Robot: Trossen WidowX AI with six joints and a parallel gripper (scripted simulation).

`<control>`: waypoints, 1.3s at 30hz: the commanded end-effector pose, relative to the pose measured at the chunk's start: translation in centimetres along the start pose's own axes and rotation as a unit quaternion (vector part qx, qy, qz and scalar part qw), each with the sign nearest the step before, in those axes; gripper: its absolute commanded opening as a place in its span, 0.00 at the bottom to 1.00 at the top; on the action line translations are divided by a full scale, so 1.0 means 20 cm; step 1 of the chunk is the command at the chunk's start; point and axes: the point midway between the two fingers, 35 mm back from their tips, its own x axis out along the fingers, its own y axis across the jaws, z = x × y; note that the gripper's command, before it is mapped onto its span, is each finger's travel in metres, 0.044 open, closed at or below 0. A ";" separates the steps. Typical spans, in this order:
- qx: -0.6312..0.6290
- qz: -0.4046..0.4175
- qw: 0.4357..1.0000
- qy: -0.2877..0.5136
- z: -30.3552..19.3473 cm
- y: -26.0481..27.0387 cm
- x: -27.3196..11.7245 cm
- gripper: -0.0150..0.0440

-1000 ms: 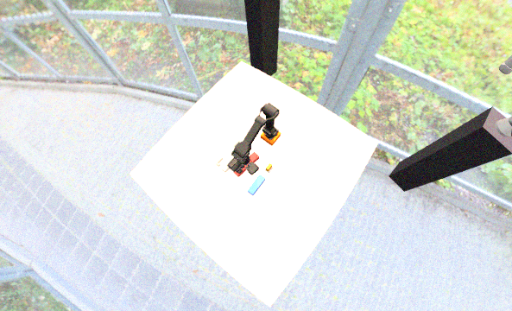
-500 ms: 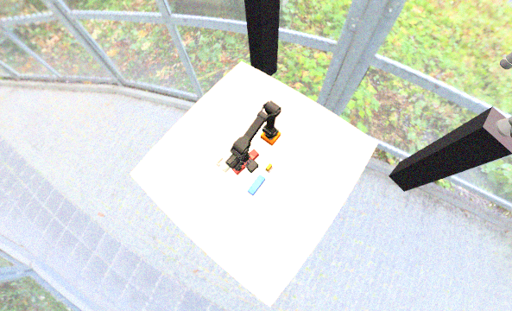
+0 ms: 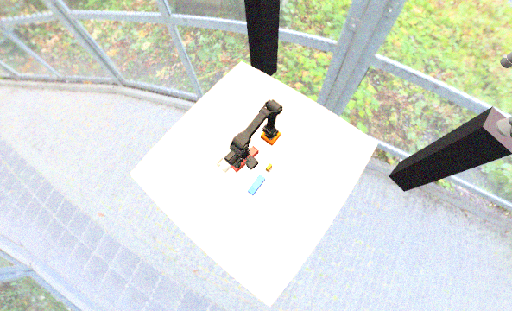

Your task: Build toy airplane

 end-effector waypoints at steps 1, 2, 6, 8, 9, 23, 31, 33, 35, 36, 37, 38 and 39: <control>-0.002 -0.001 1.000 -0.002 0.02 -0.04 0.01 0.25; -0.003 -0.001 1.000 -0.002 0.03 -0.05 0.02 0.25; -0.006 -0.002 1.000 -0.002 0.05 -0.10 0.04 0.25; -0.008 -0.002 1.000 -0.002 0.07 -0.12 0.05 0.25; -0.009 -0.002 1.000 -0.002 0.07 -0.13 0.06 0.25; -0.008 -0.005 1.000 0.000 0.13 -0.32 0.15 0.25; -0.016 -0.005 1.000 0.000 0.15 -0.43 0.21 0.25; -0.019 -0.006 1.000 -0.001 0.16 -0.46 0.22 0.25; -0.023 -0.006 1.000 -0.001 0.16 -0.49 0.23 0.25; -0.023 -0.006 1.000 -0.001 0.16 -0.51 0.24 0.25; -0.024 -0.007 1.000 -0.001 0.16 -0.52 0.24 0.25; -0.025 -0.007 1.000 -0.002 0.16 -0.54 0.25 0.25; -0.026 -0.007 1.000 -0.002 0.16 -0.55 0.26 0.25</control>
